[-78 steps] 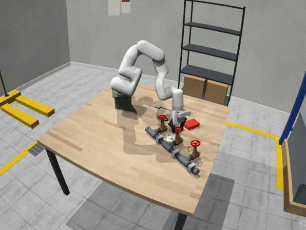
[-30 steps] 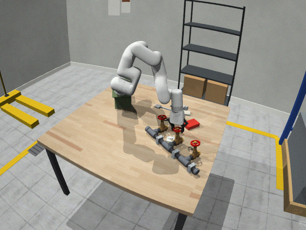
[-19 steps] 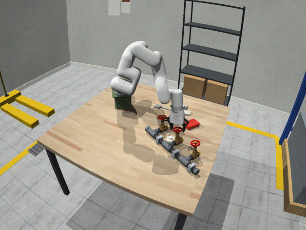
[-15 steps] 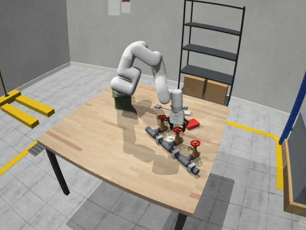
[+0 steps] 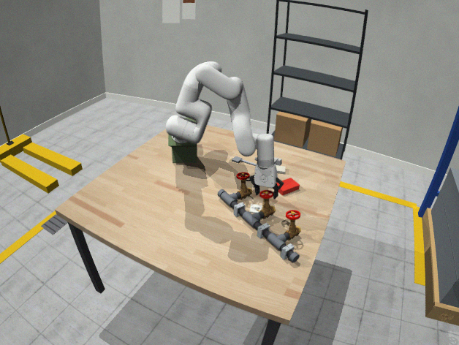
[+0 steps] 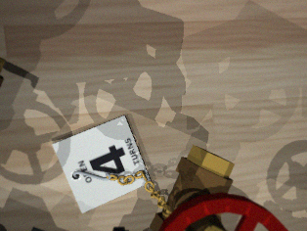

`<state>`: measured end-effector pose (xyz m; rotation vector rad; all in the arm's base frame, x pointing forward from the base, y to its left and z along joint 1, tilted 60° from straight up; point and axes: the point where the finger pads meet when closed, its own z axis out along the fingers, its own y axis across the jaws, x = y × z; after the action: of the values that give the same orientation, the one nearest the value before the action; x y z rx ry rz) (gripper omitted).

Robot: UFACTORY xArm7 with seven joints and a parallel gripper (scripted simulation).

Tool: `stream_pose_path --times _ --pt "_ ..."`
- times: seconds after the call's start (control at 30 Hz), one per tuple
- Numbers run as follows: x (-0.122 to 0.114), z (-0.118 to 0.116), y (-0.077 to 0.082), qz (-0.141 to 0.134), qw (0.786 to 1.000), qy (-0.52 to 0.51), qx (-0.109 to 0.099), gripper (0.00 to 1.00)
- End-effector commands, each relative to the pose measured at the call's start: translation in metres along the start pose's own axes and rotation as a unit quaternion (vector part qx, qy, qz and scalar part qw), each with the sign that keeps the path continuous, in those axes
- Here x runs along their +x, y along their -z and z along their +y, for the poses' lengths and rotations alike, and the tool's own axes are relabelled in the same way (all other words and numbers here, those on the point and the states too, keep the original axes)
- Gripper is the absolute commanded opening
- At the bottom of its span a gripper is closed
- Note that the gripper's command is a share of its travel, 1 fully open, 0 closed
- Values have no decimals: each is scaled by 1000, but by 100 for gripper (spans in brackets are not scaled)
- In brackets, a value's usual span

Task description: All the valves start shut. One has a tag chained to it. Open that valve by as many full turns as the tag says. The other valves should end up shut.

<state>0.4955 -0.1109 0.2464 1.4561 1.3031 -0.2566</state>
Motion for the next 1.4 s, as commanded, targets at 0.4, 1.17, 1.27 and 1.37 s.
stream_pose_path --times 0.4,1.17,1.27,1.37 --pt "1 2 1 1 993 -116 -2 100" --pt "1 2 1 11 796 -605 5 100" --pt "0 2 1 13 749 -662 6 100" --pt "0 2 1 15 699 -715 8 100"
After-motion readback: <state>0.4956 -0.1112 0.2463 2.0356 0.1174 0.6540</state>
